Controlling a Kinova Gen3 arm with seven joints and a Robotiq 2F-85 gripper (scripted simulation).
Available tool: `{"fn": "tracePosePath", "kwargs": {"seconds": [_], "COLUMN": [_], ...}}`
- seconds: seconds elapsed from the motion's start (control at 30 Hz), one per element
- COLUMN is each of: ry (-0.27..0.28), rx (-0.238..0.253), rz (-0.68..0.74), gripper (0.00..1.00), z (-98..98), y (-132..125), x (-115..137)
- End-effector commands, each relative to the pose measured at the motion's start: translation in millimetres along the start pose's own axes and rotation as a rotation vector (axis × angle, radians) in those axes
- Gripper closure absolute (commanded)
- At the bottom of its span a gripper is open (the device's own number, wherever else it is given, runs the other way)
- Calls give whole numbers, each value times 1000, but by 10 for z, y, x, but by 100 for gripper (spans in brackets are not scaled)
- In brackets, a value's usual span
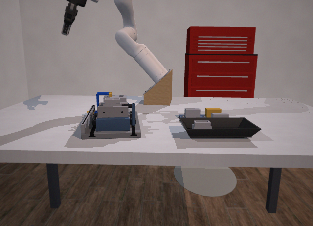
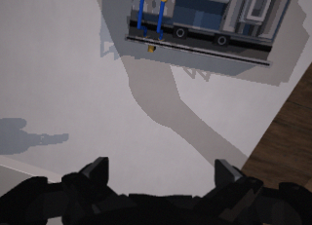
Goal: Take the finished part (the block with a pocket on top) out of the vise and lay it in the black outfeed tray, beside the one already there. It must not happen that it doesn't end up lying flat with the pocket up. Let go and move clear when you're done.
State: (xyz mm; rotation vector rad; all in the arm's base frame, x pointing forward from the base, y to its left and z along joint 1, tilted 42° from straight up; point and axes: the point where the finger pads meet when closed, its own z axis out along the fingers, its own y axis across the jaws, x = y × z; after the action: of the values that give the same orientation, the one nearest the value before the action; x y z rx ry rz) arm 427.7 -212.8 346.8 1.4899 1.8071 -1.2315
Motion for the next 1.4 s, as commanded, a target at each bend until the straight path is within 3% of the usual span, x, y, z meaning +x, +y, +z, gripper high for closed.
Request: {"fn": "tracePosePath", "kwargs": {"seconds": [0.0,0.07,0.1,0.37,0.4,0.67,0.7,0.93,0.97,1.37], "ry": [-2,-2,18,18,38,38,59,59,80,101], "rx": [6,6,-4,-4,-12,-12,-19,-19,-25,-31], "rz": [1,1,12,12,23,23,35,35,46,57], "gripper": [0,0,0,0,0,0,0,0,0,0], "z": [18,18,75,75,130,130,184,184,236,286], "y": [-4,-4,128,128,252,252,367,367,475,575], "x": [-10,-10,108,108,226,226,344,344,460,575]}}
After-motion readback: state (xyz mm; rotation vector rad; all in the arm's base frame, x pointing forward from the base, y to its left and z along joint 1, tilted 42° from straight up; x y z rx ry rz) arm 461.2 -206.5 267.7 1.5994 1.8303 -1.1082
